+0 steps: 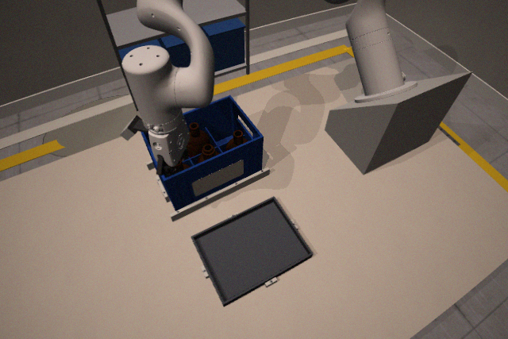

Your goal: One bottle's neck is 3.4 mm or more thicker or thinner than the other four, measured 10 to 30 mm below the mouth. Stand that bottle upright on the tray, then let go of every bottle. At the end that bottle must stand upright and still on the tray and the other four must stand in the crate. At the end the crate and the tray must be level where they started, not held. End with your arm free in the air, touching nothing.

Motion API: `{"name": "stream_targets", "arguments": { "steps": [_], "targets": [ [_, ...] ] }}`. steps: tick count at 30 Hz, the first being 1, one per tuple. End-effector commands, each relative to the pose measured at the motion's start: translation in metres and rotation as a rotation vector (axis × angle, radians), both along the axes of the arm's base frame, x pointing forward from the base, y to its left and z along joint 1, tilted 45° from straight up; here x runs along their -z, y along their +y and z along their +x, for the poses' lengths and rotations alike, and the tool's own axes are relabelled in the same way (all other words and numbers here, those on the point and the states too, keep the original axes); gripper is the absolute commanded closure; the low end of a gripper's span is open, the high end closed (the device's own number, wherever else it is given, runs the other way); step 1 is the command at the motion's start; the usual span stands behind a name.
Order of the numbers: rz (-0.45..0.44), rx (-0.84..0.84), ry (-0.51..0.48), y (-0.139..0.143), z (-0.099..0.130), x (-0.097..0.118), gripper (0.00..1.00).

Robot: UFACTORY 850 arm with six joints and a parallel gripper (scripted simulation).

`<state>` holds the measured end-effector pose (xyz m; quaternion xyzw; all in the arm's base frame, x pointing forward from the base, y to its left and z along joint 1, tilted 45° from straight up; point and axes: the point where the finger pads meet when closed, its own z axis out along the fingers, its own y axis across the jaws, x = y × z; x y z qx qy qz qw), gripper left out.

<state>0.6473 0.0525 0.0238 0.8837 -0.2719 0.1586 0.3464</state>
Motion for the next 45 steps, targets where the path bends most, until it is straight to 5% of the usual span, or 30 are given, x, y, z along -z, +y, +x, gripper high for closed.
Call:
{"name": "stream_targets", "arguments": {
  "steps": [1,32,45],
  "targets": [
    [0.001,-0.001,-0.002,0.001,0.001,-0.001,0.35],
    [0.001,-0.001,-0.002,0.001,0.001,-0.001,0.35],
    [0.001,-0.001,-0.002,0.017,-0.002,-0.017,0.35]
  ]
}}
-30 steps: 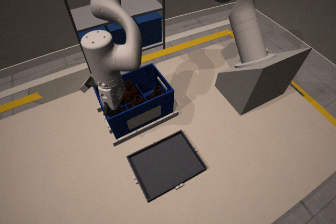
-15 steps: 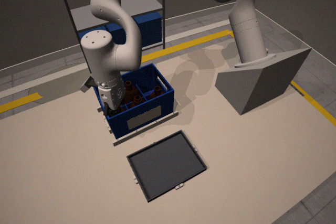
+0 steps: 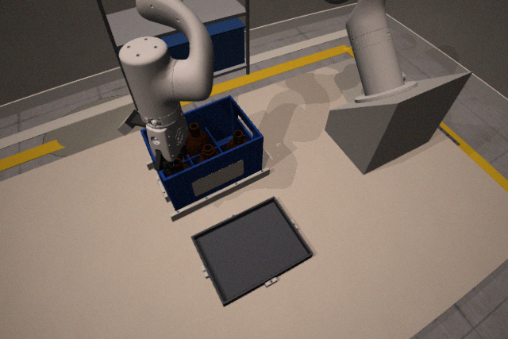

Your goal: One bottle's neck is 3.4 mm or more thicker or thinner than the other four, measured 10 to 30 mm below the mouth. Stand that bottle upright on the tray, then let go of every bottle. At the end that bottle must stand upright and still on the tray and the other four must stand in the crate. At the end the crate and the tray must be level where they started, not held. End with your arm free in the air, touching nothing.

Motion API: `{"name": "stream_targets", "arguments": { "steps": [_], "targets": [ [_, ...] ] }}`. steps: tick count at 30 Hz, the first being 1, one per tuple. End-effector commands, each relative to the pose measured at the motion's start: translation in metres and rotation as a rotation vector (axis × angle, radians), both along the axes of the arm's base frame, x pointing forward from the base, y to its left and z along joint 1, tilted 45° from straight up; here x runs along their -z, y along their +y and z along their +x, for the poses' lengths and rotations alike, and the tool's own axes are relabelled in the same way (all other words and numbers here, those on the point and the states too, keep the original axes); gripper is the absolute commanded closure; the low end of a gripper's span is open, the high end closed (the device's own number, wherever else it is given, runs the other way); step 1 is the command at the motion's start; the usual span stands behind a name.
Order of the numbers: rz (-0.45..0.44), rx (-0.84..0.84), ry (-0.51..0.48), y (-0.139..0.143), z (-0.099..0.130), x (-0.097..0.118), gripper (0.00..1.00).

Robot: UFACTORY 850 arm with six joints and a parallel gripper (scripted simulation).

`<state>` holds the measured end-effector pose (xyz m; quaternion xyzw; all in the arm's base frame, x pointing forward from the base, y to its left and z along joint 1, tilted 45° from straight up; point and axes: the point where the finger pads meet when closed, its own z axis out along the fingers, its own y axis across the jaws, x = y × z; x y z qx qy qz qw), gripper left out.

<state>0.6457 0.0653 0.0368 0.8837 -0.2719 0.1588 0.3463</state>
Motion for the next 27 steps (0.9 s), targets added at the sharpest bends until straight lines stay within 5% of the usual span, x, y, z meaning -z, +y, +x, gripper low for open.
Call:
{"name": "stream_targets", "arguments": {
  "steps": [1,27],
  "targets": [
    [0.001,-0.001,-0.001,0.004,0.000,-0.004,0.35],
    [0.001,-0.001,-0.001,0.047,-0.006,-0.048,0.35]
  ]
}}
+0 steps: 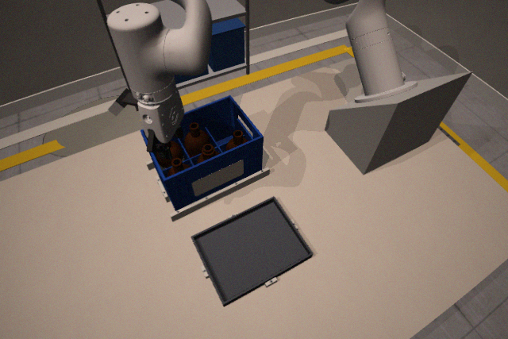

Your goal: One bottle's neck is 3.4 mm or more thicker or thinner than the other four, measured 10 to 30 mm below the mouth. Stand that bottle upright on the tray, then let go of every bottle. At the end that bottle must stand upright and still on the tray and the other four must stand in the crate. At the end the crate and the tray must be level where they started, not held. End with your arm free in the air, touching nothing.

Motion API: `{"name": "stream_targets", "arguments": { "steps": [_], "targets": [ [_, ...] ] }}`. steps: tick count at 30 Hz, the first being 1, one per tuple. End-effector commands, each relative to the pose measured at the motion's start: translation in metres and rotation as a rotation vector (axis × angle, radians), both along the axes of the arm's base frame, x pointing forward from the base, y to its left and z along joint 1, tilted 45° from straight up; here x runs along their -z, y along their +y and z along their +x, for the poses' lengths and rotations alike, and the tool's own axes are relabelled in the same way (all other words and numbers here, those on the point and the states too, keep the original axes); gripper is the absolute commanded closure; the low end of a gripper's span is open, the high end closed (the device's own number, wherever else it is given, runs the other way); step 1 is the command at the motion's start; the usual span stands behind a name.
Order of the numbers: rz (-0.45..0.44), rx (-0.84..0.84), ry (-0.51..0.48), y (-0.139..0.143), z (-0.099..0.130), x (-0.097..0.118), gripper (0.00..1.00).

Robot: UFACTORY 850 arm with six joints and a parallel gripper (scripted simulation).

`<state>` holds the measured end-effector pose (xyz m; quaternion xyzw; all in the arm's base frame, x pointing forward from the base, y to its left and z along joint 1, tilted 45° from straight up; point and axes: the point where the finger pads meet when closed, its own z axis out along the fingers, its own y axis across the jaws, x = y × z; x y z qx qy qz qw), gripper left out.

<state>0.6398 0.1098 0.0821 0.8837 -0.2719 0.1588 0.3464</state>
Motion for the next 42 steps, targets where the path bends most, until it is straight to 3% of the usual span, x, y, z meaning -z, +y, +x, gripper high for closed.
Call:
{"name": "stream_targets", "arguments": {
  "steps": [1,4,5,42],
  "targets": [
    [0.001,-0.001,-0.001,0.0026,0.0002,-0.0026,0.35],
    [0.001,-0.001,-0.001,0.0028,0.0002,-0.0028,0.35],
    [0.001,-0.001,-0.001,0.0028,0.0002,-0.0028,1.00],
    [0.000,-0.001,-0.002,0.0011,-0.0021,-0.0045,1.00]
  ]
}}
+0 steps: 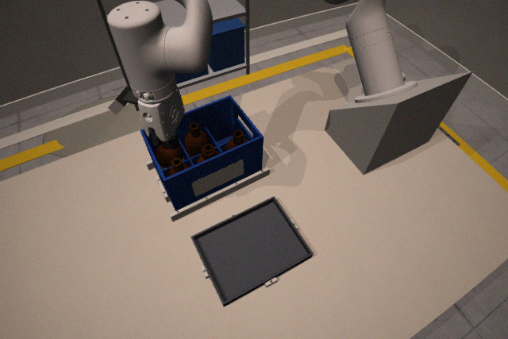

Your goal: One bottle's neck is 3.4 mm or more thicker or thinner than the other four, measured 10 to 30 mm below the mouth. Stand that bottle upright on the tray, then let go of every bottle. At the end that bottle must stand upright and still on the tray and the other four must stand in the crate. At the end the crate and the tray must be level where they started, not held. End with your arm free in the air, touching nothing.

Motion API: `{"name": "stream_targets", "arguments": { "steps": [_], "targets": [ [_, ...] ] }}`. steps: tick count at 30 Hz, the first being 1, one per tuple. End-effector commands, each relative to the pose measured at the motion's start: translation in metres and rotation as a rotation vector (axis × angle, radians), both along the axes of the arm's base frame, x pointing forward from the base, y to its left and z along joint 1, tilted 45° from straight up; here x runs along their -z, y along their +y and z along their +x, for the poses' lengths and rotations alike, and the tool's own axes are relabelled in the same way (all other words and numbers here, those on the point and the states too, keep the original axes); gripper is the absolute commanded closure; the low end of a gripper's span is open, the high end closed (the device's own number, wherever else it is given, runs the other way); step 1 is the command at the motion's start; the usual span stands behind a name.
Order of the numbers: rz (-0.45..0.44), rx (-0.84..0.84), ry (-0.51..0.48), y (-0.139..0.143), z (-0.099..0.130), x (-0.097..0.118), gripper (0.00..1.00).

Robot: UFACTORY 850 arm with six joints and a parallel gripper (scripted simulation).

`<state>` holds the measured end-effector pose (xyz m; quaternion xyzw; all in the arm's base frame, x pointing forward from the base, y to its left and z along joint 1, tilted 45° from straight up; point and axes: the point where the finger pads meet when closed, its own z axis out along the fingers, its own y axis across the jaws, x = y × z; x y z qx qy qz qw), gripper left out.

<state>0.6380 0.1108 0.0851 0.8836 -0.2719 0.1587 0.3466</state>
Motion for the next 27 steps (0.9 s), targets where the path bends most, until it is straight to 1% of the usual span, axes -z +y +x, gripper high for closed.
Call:
{"name": "stream_targets", "arguments": {
  "steps": [1,4,6,15,17,18,19,22,27],
  "targets": [
    [0.000,-0.001,-0.002,-0.003,-0.005,-0.005,1.00],
    [-0.003,-0.001,-0.005,-0.023,-0.035,-0.024,1.00],
    [-0.003,-0.001,-0.005,-0.030,-0.046,-0.030,1.00],
    [-0.002,-0.001,-0.004,-0.068,-0.114,-0.057,1.00],
    [-0.002,-0.001,-0.004,-0.068,-0.114,-0.057,1.00],
    [-0.001,-0.001,-0.003,-0.077,-0.131,-0.062,1.00],
    [0.000,-0.001,-0.003,-0.082,-0.140,-0.065,1.00],
    [0.001,-0.001,-0.002,-0.090,-0.156,-0.069,1.00],
    [0.001,-0.001,-0.001,-0.091,-0.158,-0.069,1.00]
  ]
}}
